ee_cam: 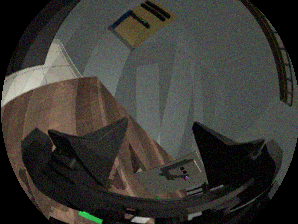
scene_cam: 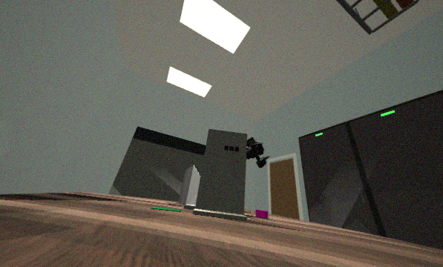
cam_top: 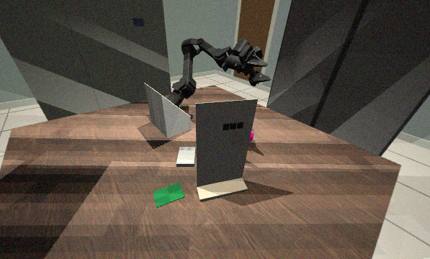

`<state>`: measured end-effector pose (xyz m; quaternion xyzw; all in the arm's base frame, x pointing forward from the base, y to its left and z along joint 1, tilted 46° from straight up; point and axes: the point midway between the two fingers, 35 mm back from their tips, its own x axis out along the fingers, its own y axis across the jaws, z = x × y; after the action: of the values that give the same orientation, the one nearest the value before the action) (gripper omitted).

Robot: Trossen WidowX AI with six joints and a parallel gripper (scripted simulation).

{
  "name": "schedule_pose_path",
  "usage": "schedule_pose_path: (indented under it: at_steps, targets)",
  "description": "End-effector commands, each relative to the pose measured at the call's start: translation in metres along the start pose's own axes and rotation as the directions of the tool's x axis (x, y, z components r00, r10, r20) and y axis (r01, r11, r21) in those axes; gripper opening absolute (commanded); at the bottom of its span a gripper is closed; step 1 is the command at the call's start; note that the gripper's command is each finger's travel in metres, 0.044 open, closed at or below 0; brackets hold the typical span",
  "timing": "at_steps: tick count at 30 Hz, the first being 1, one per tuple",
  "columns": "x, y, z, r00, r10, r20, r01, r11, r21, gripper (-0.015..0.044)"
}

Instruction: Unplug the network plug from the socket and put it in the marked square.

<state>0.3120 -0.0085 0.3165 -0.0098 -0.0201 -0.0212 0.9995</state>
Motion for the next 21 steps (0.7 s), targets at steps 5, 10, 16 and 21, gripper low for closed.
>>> schedule_pose_path:
  at_steps: [5,10,16,21]
  targets:
    - [0.007,-0.012,-0.037,0.993,-0.076,-0.086,0.068,0.993,-0.097,0.0269]
    - [0.008,-0.029,-0.091,0.961,-0.186,-0.207,0.131,0.959,-0.252,0.0156]
    - [-0.004,-0.050,-0.153,0.887,-0.314,-0.338,0.143,0.884,-0.445,0.0156]
    - [-0.024,-0.066,-0.199,0.801,-0.416,-0.430,0.096,0.799,-0.593,0.0156]
